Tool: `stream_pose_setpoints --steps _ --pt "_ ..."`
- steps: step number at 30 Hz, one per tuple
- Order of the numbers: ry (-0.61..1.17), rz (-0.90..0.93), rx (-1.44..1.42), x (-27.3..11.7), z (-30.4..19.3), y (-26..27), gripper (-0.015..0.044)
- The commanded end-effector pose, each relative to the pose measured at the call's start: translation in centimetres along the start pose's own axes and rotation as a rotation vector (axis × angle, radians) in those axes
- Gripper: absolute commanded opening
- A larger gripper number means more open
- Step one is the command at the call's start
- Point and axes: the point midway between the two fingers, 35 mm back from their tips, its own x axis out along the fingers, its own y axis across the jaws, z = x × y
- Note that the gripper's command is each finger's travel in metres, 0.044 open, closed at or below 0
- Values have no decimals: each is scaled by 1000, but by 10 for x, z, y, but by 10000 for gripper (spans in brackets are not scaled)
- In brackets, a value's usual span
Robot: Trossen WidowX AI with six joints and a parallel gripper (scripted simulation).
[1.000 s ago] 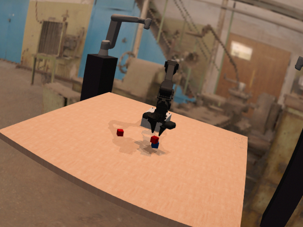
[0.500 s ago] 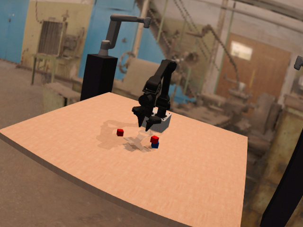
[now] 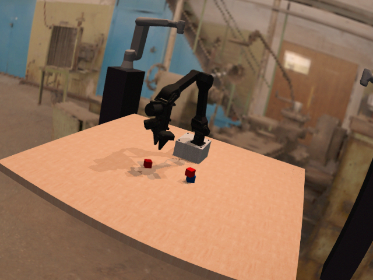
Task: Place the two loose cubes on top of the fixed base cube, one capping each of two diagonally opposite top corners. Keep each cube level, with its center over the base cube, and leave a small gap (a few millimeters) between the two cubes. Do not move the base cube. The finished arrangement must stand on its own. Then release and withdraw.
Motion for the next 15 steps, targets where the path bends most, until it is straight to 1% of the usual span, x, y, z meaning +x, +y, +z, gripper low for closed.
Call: stream_pose_setpoints --steps 1,4,8,10,15 --pt "8 1 61 -5 11 -20 265" --pt "11 1 98 -8 16 -32 265" --pt "12 1 105 -5 17 -35 265" --pt "12 1 105 5 18 -34 265" --pt "12 2 103 46 17 -35 265"
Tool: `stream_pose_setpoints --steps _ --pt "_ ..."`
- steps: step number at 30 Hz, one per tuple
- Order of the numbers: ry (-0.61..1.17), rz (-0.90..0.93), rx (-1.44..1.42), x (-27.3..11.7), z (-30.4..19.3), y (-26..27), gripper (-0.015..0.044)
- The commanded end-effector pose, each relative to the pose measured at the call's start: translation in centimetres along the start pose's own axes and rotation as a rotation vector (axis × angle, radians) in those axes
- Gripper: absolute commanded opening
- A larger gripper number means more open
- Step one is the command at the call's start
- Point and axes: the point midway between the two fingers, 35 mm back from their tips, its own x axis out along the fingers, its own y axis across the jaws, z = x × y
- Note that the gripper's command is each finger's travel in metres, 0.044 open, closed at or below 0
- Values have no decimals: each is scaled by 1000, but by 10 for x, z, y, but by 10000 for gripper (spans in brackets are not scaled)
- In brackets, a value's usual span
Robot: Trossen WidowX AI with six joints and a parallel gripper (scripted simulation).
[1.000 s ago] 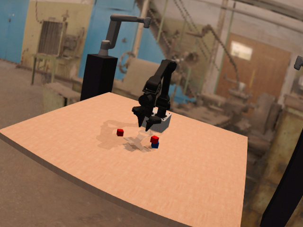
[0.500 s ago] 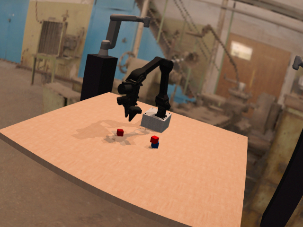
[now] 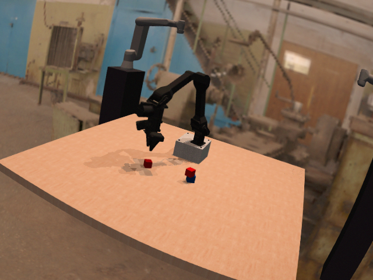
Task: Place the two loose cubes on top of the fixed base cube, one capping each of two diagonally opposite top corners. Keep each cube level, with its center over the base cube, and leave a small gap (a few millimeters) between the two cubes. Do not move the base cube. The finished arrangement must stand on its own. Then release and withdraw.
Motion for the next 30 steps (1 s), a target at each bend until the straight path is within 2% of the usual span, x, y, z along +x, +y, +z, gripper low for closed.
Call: stream_pose_setpoints --steps 1,30 --pt "31 -11 0 27 -9 -4 265" --pt "32 -11 1 71 -10 -4 265"
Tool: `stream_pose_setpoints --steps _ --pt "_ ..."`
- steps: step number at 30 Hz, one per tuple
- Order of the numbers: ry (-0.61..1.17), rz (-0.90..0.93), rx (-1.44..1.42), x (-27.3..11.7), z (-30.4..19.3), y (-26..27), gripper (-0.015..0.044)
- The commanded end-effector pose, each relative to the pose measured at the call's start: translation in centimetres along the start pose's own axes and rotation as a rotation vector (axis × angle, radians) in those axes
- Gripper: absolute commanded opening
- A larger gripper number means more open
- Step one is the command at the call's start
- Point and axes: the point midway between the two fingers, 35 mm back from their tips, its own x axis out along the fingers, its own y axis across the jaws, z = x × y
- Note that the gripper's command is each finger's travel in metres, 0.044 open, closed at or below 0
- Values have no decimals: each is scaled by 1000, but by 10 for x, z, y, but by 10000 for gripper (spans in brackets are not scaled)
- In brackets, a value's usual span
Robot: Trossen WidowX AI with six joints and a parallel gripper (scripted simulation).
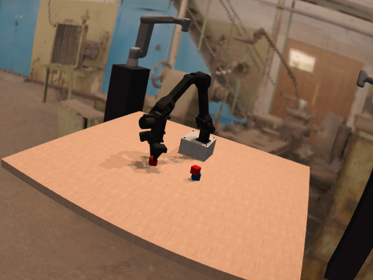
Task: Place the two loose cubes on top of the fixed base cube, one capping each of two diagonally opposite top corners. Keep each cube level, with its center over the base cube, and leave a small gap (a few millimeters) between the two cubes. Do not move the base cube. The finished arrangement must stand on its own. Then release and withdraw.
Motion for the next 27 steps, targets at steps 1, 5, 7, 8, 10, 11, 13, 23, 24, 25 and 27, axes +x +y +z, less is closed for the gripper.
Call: stream_pose_setpoints --steps 1,5,7,8,10,11,13,23,24,25,27 --pt "15 -4 6 9 -5 -2 265" --pt "15 -4 6 15 -5 -2 265" --pt "15 -4 6 15 -5 -2 239" --pt "15 -4 6 15 -5 -2 212" --pt "15 -4 6 15 -5 -2 160" --pt "15 -4 6 15 -5 -2 134" --pt "15 -4 6 15 -5 -2 105" --pt "-11 18 -27 4 -1 3 105" --pt "-11 18 -27 1 -1 3 105" --pt "-10 18 -26 -1 0 3 105" --pt "-10 17 -25 -5 0 3 105"
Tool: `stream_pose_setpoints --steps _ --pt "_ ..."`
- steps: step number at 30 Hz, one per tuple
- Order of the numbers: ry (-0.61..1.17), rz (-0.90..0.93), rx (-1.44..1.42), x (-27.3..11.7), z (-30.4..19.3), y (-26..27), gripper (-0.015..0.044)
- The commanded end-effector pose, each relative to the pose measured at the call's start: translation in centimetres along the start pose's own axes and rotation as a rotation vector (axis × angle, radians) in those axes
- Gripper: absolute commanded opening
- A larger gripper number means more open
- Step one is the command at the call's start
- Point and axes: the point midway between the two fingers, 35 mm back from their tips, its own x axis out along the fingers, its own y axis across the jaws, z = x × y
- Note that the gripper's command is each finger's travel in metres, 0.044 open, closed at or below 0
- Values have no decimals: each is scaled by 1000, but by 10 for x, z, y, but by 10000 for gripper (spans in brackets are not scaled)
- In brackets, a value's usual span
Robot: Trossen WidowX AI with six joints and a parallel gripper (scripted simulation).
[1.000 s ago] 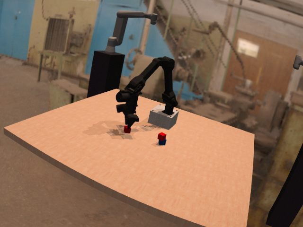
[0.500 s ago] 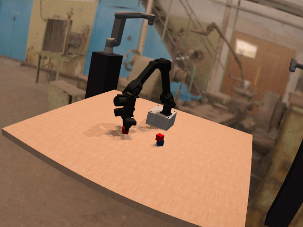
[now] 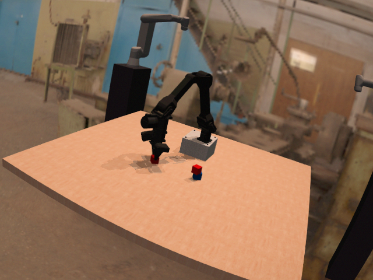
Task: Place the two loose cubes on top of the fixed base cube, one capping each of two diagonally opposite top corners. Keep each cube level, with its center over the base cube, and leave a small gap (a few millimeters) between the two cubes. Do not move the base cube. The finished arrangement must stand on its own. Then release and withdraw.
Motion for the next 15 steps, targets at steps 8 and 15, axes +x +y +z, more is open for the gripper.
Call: stream_pose_setpoints --steps 8,15 --pt "-1 3 -2 -24 4 2 105" --pt "1 0 2 -40 5 2 105"
